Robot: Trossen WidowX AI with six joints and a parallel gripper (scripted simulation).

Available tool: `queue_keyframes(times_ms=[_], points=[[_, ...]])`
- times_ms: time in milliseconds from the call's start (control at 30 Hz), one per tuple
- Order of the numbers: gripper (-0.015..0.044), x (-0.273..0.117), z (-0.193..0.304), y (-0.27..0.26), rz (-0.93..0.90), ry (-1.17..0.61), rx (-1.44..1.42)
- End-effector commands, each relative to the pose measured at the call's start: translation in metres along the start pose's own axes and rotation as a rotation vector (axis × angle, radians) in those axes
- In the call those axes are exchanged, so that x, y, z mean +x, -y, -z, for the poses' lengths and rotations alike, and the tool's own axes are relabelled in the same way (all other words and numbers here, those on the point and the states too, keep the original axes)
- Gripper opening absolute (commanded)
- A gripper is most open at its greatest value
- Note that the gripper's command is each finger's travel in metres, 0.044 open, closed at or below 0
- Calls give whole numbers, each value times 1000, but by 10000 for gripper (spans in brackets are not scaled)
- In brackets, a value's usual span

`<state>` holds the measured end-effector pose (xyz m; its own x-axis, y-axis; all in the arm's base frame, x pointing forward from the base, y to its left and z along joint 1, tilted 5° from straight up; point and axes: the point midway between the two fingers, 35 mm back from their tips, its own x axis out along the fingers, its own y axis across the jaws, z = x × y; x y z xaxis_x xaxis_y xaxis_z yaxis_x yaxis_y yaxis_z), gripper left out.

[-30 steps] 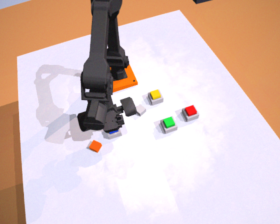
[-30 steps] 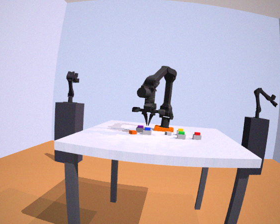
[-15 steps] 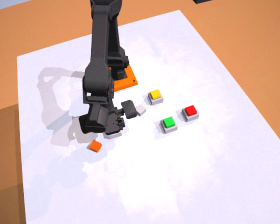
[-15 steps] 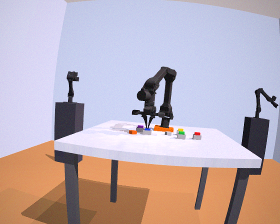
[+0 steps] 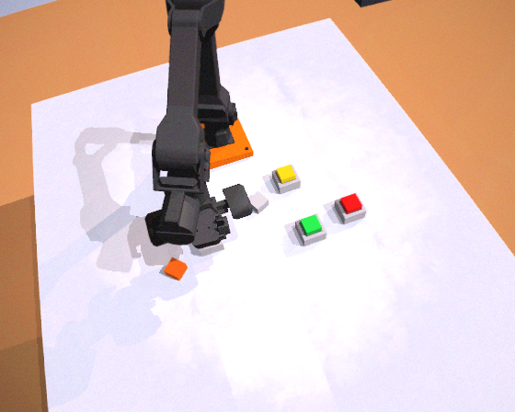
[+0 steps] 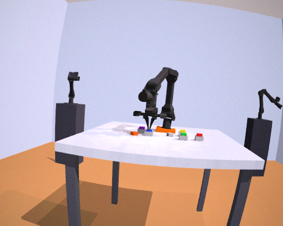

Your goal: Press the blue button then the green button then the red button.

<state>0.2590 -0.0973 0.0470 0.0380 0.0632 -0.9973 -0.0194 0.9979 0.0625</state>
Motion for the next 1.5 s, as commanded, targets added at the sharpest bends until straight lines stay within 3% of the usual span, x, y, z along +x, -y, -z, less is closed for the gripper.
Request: queue_keyframes(times_ms=[0, 167, 333, 533, 733, 1200, 1467], points=[[20, 2, 2, -1, -6, -7, 6], [20, -29, 1, -1, -6, -6, 6], [20, -33, 1, -1, -6, -7, 6], [20, -91, 1, -1, -6, -7, 6], [20, -93, 0, -3, -6, -7, 6], [20, -96, -53, -188, -21, -2, 6], [20, -96, -53, -199, -23, -2, 6]])
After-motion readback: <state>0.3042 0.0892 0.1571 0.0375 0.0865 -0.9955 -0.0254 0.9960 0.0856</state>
